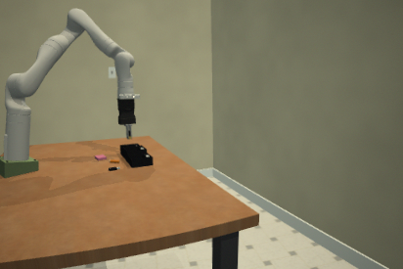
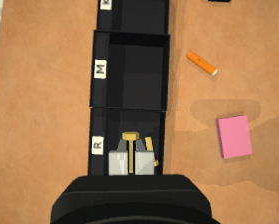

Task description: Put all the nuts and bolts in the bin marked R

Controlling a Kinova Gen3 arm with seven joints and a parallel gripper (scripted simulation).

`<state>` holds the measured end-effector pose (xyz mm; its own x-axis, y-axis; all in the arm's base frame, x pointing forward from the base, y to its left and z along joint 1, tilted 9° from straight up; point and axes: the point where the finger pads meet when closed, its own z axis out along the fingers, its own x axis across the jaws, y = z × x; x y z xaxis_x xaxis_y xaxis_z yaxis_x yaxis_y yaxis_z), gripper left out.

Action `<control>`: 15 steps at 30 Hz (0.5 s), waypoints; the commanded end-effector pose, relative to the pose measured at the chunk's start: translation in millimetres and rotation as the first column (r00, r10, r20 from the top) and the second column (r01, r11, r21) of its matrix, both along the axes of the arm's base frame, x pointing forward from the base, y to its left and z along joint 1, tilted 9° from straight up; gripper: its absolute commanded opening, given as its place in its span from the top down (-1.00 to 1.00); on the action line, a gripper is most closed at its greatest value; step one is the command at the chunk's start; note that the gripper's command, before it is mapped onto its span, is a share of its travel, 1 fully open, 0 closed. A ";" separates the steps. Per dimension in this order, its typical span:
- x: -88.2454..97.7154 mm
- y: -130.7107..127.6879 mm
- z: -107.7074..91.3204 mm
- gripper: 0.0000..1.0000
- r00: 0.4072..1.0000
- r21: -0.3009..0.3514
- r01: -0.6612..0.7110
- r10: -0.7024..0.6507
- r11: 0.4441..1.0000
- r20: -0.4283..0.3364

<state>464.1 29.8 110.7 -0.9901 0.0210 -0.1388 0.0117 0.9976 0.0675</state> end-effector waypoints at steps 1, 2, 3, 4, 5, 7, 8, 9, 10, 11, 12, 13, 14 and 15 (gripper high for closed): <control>-0.3 -2.7 -1.2 1.00 1.000 -0.003 0.005 -0.005 1.000 -0.002; -0.5 -2.3 -1.3 1.00 1.000 -0.003 0.005 -0.005 1.000 -0.002; -0.8 -2.0 -1.3 1.00 1.000 -0.003 0.005 -0.005 1.000 -0.002; -1.1 -1.5 -1.3 1.00 1.000 -0.003 0.005 -0.005 1.000 -0.002; -1.3 -1.1 -1.3 1.00 1.000 -0.003 0.005 -0.005 1.000 -0.002; -1.7 -0.2 -1.3 1.00 1.000 -0.003 0.005 -0.005 1.000 -0.002; -1.8 0.2 -1.3 1.00 1.000 -0.003 0.005 -0.005 1.000 -0.002; -1.9 0.6 -1.3 1.00 1.000 -0.003 0.005 -0.005 1.000 -0.002; -2.0 0.9 -1.3 1.00 1.000 -0.003 0.005 -0.005 1.000 -0.002; -2.1 1.3 -1.3 1.00 1.000 -0.003 0.005 -0.005 1.000 -0.002; -2.2 1.5 -1.3 1.00 1.000 -0.003 0.005 -0.005 1.000 -0.002; -2.3 1.8 -1.3 1.00 1.000 -0.003 0.005 -0.005 1.000 -0.002; -2.3 2.0 -1.3 1.00 1.000 -0.003 0.005 -0.005 1.000 -0.002; -2.3 2.0 -1.3 1.00 1.000 -0.003 0.005 -0.005 1.000 -0.002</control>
<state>461.4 30.9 108.6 -0.9905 0.0270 -0.1351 0.0185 0.9978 0.0638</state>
